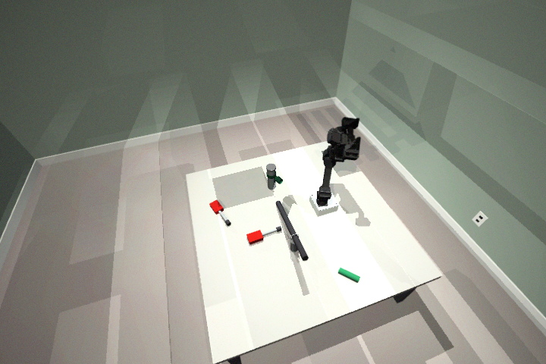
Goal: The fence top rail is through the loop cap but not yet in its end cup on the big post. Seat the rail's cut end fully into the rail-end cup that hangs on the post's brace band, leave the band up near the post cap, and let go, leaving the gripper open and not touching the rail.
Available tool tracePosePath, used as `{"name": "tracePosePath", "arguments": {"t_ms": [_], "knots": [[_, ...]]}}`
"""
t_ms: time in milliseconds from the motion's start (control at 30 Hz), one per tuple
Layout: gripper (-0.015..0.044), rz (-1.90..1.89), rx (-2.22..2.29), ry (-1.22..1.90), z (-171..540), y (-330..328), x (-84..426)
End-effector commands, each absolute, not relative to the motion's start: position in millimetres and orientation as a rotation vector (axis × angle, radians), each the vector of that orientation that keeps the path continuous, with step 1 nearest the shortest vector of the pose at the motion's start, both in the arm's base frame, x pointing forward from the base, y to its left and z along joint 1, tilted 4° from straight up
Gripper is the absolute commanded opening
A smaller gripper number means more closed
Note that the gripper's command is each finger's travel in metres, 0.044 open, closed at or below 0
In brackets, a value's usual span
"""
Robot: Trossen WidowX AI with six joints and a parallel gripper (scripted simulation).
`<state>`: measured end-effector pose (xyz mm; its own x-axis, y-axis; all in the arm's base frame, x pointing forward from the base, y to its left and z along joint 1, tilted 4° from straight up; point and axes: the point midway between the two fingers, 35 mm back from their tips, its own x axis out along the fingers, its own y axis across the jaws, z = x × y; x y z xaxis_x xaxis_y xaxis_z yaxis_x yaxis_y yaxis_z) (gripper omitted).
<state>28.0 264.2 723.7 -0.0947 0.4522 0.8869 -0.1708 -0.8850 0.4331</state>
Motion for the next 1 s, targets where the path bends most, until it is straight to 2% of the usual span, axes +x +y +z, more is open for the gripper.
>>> {"name": "tracePosePath", "arguments": {"t_ms": [0,33,267,467,733,967], "knots": [[0.0426,2.021,1.766,0.303,723,266,30],[0.0440,1.990,1.748,0.296,719,270,35],[0.0440,1.577,1.482,0.222,662,308,113],[0.0440,1.236,1.224,0.206,596,313,186],[0.0440,0.815,0.867,0.266,494,276,271],[0.0440,0.491,0.561,0.400,400,211,317]]}}
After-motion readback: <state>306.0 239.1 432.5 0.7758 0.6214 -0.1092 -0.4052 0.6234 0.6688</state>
